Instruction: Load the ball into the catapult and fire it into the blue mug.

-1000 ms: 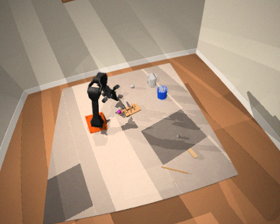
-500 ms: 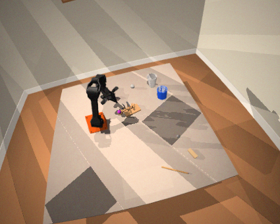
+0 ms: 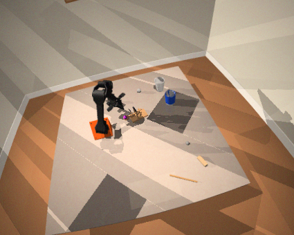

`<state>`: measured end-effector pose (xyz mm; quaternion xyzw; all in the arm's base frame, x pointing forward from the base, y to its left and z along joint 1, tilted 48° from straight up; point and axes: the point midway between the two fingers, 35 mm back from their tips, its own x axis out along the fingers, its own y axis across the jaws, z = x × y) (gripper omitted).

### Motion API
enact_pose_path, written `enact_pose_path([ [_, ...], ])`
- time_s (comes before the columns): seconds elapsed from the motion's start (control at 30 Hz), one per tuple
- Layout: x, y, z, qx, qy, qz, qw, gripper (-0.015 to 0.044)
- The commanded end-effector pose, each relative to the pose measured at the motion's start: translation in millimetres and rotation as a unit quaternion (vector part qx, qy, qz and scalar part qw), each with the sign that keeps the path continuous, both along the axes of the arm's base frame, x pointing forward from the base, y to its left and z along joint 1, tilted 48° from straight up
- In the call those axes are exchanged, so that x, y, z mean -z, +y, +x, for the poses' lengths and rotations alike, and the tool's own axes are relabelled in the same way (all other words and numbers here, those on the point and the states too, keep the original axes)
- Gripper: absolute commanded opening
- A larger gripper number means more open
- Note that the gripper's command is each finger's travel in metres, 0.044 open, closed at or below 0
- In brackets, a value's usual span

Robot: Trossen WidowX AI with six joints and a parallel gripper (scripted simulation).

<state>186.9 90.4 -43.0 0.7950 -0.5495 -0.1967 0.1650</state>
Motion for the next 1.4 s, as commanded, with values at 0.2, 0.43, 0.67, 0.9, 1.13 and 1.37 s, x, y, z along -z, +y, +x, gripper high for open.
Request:
enact_pose_path([
  [0.2,13.0,-13.1,-1.7,-0.002,0.005,-0.007,1.0,0.0],
  [0.43,20.9,-21.4,-3.4,-0.002,0.006,-0.009,1.0,0.0],
  [0.67,28.4,-29.9,-5.4,-0.002,0.007,-0.01,1.0,0.0],
  [0.9,35.5,-38.5,-7.7,-0.002,0.008,-0.012,1.0,0.0],
  [1.13,42.2,-47.2,-10.3,-0.003,0.009,-0.014,1.0,0.0],
  [1.37,47.8,-55.0,-13.0,-0.003,0.01,-0.016,1.0,0.0],
])
